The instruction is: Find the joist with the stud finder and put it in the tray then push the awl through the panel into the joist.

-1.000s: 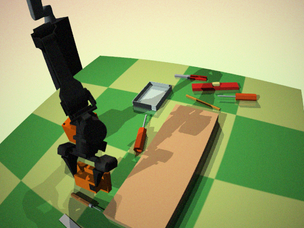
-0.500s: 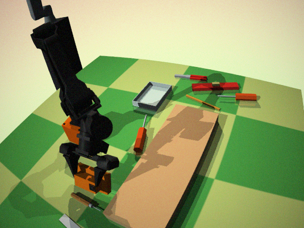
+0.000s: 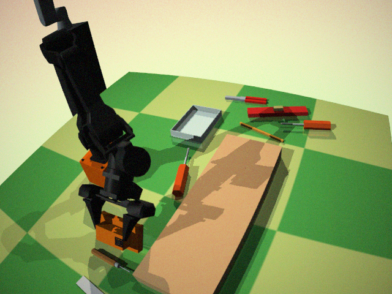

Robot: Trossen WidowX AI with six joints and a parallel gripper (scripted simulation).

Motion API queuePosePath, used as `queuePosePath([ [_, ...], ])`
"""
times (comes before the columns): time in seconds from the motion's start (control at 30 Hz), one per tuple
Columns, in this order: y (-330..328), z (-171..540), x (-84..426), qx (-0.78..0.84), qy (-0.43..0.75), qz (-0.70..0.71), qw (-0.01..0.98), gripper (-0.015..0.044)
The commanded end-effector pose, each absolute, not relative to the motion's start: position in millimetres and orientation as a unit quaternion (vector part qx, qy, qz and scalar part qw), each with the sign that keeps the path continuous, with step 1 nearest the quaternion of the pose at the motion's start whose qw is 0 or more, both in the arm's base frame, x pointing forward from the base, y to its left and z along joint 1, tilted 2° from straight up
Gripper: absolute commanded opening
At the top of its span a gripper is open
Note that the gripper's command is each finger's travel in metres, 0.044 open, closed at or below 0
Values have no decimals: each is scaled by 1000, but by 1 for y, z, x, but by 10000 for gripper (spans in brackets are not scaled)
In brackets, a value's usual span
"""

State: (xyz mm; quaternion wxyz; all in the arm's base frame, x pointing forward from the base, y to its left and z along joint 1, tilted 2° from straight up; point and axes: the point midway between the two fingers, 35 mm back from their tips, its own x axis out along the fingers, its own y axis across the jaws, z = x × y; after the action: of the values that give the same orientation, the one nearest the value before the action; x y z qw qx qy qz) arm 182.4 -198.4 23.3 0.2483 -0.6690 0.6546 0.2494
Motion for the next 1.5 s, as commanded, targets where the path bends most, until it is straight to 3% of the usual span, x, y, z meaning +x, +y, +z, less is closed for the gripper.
queuePosePath([
  [0.0, -197, 21, 181, -672, 661, 239, 236, 0],
  [1.47, -193, 15, 181, -696, 683, 156, 156, 0],
])
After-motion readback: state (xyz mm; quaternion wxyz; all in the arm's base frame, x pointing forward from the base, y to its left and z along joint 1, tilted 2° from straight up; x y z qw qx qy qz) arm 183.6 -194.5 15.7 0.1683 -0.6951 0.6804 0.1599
